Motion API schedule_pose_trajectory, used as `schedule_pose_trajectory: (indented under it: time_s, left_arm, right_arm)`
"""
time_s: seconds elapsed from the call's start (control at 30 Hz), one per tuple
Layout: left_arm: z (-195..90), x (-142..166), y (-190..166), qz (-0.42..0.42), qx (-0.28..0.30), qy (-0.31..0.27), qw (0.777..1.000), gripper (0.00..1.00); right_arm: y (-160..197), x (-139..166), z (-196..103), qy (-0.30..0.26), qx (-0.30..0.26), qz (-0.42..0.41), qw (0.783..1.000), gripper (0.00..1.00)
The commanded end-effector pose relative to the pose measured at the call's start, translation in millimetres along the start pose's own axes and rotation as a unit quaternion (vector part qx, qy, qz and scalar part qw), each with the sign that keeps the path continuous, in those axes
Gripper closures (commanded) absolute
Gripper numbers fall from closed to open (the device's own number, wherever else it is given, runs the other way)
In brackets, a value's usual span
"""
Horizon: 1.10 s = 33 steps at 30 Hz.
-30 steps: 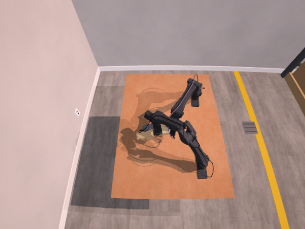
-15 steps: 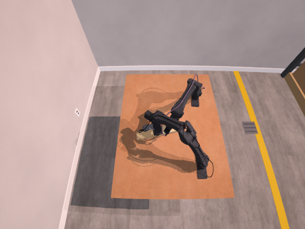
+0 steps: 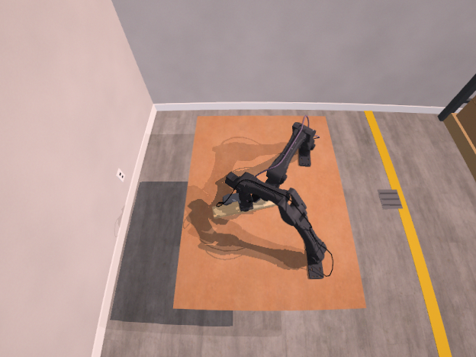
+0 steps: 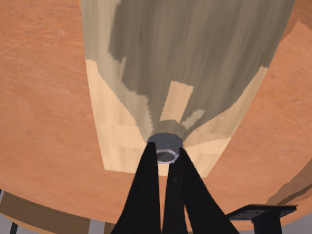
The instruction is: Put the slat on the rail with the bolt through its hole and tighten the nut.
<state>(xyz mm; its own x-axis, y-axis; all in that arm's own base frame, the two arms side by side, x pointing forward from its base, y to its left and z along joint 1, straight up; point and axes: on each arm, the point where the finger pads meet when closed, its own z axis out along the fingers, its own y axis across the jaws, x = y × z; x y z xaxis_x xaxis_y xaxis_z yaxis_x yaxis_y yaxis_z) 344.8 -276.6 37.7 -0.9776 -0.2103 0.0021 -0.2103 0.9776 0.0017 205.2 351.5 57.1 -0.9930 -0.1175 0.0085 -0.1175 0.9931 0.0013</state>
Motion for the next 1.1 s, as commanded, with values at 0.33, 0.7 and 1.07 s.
schedule_pose_trajectory:
  time_s: [0.33,0.7,1.07]
  left_arm:
    - [-5.6,-1.5,-1.8,0.0,0.006,-0.005,1.0,0.28]
    - [-5.6,-1.5,-1.8,0.0,0.006,-0.005,1.0,0.28]
    - [-5.6,-1.5,-1.8,0.0,0.006,-0.005,1.0,0.28]
  right_arm:
    - [-2.4,-3.6,-4.1,-0.008,-0.005,0.271,0.962,0.88]
    - [-2.5,-3.6,-4.0,-0.006,-0.007,0.438,0.899,0.88]
    - [-2.5,-3.6,-4.0,-0.005,-0.008,0.481,0.877,0.88]
